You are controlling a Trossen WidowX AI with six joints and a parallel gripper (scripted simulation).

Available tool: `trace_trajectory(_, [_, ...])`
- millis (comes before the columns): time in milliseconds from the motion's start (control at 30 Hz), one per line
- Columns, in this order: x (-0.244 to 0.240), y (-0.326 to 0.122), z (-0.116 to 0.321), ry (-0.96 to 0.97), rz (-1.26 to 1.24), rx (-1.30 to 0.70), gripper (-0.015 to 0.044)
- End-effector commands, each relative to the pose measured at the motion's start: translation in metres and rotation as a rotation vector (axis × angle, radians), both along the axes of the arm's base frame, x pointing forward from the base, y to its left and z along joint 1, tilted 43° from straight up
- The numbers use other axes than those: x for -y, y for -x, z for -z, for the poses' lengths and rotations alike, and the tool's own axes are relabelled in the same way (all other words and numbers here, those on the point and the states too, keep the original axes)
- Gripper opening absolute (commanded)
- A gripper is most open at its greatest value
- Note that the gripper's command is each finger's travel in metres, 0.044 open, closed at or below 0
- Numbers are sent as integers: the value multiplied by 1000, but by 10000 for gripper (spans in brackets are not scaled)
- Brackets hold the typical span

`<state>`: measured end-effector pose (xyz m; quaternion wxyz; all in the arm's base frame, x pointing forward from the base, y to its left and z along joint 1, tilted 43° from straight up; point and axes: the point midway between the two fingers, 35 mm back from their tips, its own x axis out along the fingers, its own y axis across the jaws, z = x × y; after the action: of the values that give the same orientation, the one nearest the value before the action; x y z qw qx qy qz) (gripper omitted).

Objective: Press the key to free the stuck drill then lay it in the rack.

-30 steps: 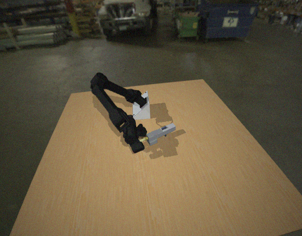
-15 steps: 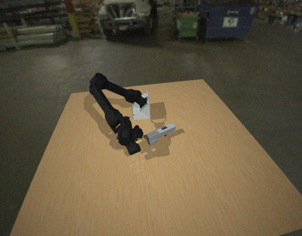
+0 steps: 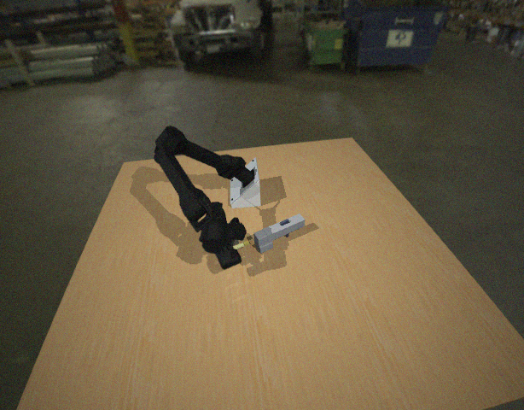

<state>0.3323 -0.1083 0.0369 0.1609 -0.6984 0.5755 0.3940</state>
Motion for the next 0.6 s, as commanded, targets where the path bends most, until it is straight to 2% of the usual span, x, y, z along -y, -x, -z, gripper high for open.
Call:
trace_trajectory(0, [-2, 0, -2, 2, -3, 3, 0])
trace_trajectory(567, [-5, 2, -7, 2, -3, 3, 0])
